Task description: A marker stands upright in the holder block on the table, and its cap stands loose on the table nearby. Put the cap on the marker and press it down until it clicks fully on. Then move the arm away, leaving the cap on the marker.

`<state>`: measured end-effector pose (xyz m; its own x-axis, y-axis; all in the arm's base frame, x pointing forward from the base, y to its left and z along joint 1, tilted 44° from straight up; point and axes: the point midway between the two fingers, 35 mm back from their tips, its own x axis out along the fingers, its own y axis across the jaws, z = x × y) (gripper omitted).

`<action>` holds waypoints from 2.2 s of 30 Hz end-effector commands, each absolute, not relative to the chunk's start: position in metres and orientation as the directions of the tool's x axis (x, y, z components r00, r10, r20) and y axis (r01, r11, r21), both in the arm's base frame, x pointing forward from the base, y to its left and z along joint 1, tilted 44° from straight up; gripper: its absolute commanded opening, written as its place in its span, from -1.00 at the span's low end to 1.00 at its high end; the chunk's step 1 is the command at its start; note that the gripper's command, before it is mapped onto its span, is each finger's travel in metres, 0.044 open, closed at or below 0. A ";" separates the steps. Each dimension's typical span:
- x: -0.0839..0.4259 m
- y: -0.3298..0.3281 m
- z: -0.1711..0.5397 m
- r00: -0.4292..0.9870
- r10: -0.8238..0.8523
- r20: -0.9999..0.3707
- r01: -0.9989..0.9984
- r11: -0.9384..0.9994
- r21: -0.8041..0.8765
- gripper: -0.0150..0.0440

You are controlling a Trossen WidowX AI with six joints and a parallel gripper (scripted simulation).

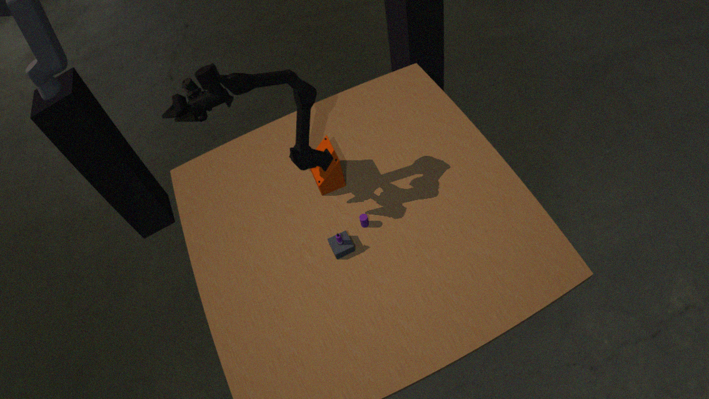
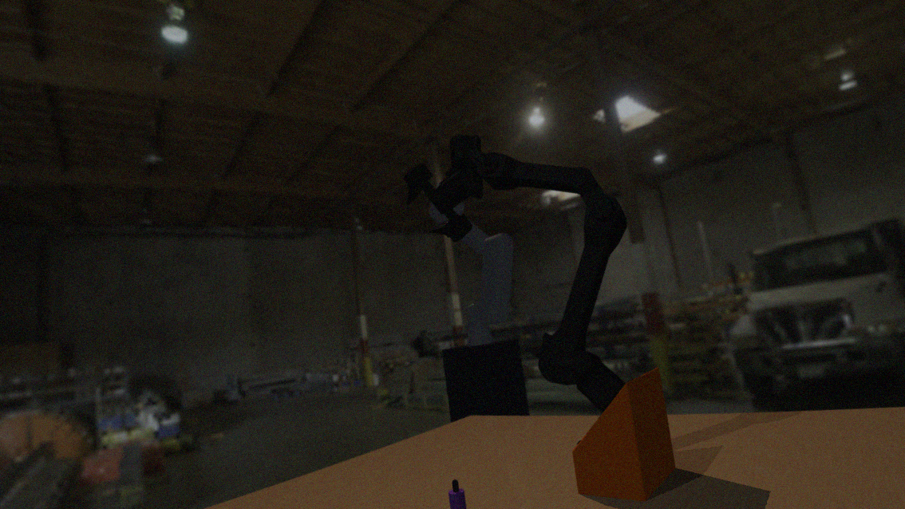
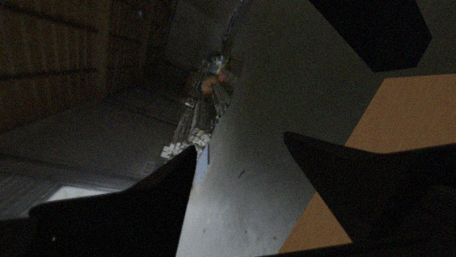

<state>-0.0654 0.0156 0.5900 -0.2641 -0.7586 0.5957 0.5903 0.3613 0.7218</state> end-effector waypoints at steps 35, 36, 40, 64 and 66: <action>0.276 -0.192 0.288 0.436 -0.694 -0.573 0.895 0.401 0.195 0.35; 0.284 -0.185 0.274 0.426 -0.673 -0.604 0.892 0.426 0.154 0.35; 0.310 -0.152 0.218 0.368 -0.601 -0.710 0.846 0.533 -0.013 0.35; 0.254 0.016 -0.006 -0.074 -0.687 -0.723 -0.136 0.725 -0.675 0.35; 0.253 0.001 -0.021 -0.074 -0.688 -0.722 -0.136 0.724 -0.676 0.35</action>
<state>0.2579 0.0164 -0.0064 -0.0575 -0.6786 -0.7322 -0.1227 0.7327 -0.6694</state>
